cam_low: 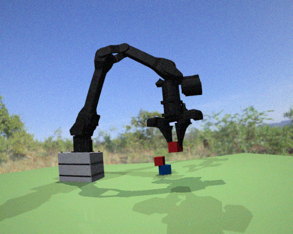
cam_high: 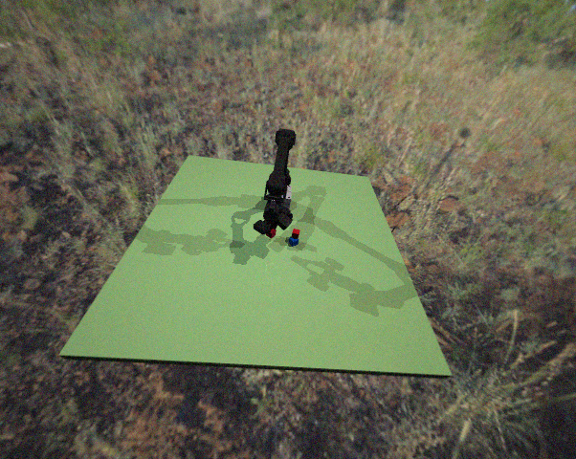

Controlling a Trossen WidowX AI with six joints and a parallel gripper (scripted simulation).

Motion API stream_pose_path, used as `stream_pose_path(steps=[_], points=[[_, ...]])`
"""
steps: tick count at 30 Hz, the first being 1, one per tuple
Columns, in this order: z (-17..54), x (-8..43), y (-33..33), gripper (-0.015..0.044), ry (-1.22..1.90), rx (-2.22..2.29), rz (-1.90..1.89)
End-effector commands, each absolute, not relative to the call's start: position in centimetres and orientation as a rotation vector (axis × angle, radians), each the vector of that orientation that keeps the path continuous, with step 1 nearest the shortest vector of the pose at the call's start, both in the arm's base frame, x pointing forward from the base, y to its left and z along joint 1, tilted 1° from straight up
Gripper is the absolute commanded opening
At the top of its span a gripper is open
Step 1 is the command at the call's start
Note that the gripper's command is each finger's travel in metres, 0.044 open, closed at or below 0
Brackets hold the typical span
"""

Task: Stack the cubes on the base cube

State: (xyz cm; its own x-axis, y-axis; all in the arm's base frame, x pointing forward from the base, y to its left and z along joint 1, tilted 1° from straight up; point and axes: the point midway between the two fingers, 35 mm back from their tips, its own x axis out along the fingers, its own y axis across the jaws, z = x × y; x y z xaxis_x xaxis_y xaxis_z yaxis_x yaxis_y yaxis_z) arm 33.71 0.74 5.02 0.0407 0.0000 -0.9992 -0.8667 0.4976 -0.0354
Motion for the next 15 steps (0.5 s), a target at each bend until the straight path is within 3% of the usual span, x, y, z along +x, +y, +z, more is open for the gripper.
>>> stream_pose_path(steps=[1,15], points=[[6.0,33.6,0.7,0.0105,1.372,-0.836,0.798],[7.1,33.2,1.8,0.0105,1.408,-0.744,0.714]])
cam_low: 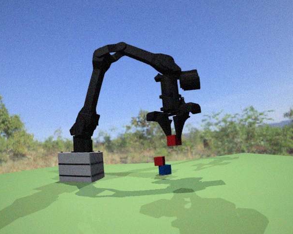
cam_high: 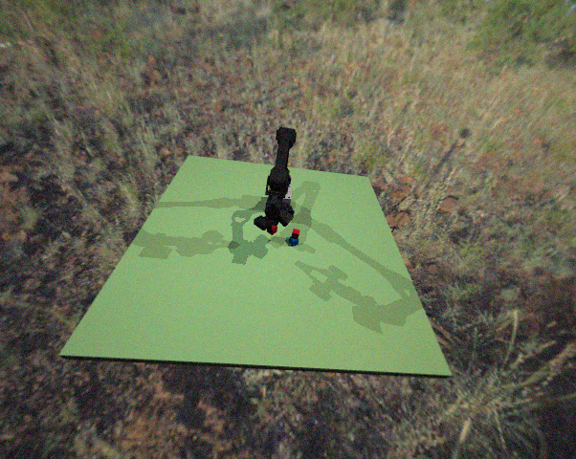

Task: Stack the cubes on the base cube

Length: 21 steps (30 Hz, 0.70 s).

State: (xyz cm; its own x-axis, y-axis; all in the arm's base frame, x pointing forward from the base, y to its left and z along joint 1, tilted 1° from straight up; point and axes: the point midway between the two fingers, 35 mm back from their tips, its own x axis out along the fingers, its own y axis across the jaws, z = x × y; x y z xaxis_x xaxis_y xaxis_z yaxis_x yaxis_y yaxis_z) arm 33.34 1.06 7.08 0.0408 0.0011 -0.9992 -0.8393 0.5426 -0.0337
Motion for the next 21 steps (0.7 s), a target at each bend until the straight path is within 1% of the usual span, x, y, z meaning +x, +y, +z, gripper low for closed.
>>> stream_pose_path(steps=[1,21], points=[[7.1,33.1,2.0,0.0105,1.415,-0.723,0.694],[6.6,31.9,7.2,0.0105,1.511,-0.305,0.299]])
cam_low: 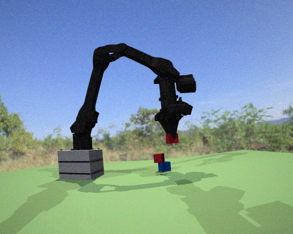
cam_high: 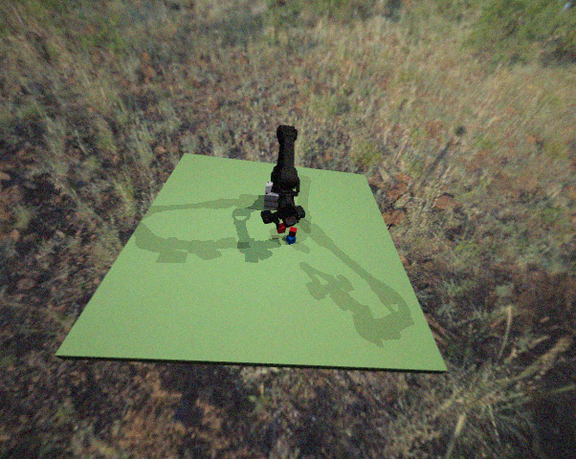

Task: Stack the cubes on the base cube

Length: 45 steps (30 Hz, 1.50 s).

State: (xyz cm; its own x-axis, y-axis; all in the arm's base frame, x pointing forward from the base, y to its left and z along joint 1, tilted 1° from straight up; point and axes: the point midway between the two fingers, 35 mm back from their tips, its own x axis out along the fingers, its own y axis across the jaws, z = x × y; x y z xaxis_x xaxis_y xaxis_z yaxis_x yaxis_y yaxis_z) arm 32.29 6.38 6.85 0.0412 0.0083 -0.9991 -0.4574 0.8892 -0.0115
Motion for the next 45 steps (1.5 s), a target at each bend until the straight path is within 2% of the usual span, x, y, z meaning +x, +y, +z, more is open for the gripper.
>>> stream_pose_path(steps=[1,20,45], points=[[6.6,31.8,7.4,0.0105,1.514,-0.284,0.279],[6.2,29.9,11.8,0.0105,1.533,0.102,-0.086],[3.1,29.9,11.7,0.0105,1.532,0.112,-0.096]])
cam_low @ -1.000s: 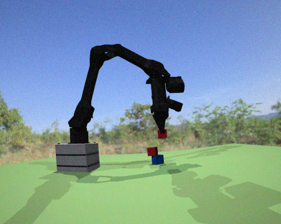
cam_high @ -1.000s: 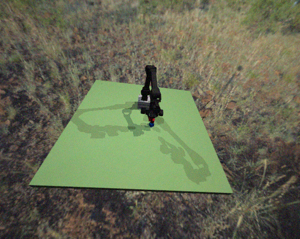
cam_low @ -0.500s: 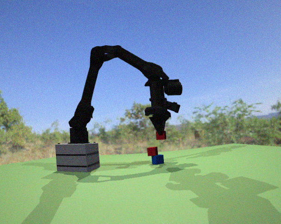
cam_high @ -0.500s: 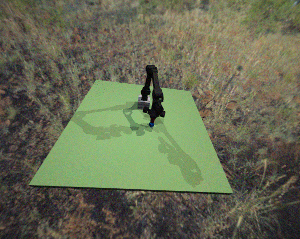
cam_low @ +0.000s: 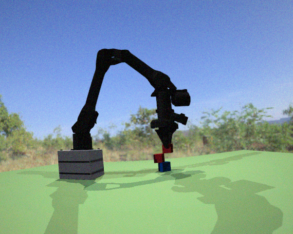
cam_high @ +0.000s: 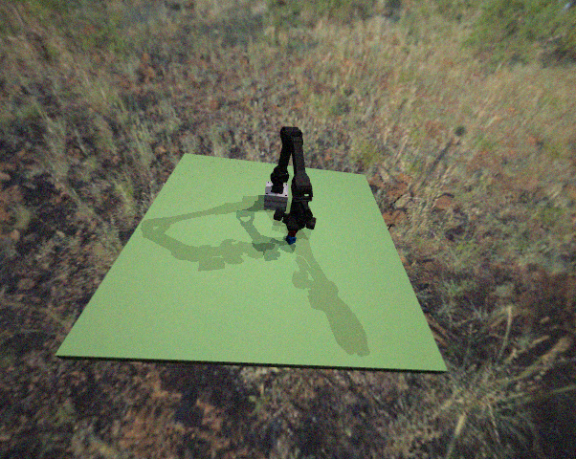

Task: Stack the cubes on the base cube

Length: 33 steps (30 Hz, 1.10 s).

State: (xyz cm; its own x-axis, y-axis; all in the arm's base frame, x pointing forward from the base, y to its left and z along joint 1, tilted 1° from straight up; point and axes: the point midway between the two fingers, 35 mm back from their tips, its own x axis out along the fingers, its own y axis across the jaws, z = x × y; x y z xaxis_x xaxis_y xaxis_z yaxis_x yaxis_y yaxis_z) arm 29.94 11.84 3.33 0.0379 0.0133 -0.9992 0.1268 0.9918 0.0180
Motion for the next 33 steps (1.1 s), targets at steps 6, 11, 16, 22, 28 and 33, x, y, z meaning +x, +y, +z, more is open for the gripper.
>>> stream_pose_path(steps=[6,11,16,22,28,33], points=[[3.1,29.9,11.7,0.0105,1.532,0.112,-0.096],[1.9,30.0,11.8,0.0105,1.532,0.109,-0.093],[0.6,30.1,11.8,0.0105,1.533,0.106,-0.09],[0.2,30.1,11.8,0.0105,1.533,0.105,-0.089],[0.2,30.1,11.8,0.0105,1.533,0.105,-0.089],[0.0,30.1,11.8,0.0105,1.533,0.105,-0.089]])
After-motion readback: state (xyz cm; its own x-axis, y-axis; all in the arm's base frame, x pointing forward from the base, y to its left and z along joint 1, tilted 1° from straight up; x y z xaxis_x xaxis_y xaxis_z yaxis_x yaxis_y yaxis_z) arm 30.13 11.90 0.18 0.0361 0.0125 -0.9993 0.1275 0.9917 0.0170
